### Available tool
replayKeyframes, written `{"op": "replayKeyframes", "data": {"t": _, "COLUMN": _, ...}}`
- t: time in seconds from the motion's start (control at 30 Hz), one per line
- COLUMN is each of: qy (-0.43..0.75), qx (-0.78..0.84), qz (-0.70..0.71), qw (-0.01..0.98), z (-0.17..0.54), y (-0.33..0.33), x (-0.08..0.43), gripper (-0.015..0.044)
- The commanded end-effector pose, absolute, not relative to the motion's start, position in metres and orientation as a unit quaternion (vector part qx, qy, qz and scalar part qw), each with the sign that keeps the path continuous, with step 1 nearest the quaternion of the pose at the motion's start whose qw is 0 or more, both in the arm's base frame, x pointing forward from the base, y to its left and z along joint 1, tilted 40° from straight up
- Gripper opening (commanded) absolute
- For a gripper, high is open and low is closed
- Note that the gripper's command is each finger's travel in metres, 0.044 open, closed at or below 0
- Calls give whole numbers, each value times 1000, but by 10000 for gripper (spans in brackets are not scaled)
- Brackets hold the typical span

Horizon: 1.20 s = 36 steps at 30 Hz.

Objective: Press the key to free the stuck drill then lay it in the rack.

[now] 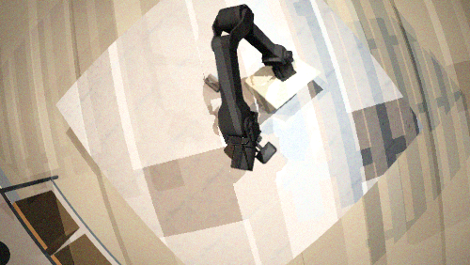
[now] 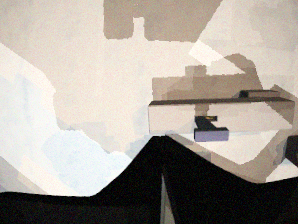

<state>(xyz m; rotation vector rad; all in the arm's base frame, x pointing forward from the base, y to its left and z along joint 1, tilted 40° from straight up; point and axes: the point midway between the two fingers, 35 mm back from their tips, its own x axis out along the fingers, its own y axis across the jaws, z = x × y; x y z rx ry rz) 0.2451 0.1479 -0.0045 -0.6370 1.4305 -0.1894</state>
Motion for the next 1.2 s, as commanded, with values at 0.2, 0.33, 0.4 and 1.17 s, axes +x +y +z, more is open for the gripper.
{"op": "replayKeyframes", "data": {"t": 0.2, "qy": 660, "qx": -342, "qz": -140, "qw": 654, "z": -13, "y": 89, "x": 245, "gripper": 0}}
{"op": "replayKeyframes", "data": {"t": 0.33, "qy": 659, "qx": -335, "qz": -138, "qw": 659, "z": -14, "y": 92, "x": 246, "gripper": 0}}
{"op": "replayKeyframes", "data": {"t": 0.4, "qy": 659, "qx": -338, "qz": -138, "qw": 657, "z": -16, "y": 90, "x": 246, "gripper": 0}}
{"op": "replayKeyframes", "data": {"t": 1.17, "qy": 660, "qx": -342, "qz": -140, "qw": 654, "z": -22, "y": 77, "x": 243, "gripper": 0}}
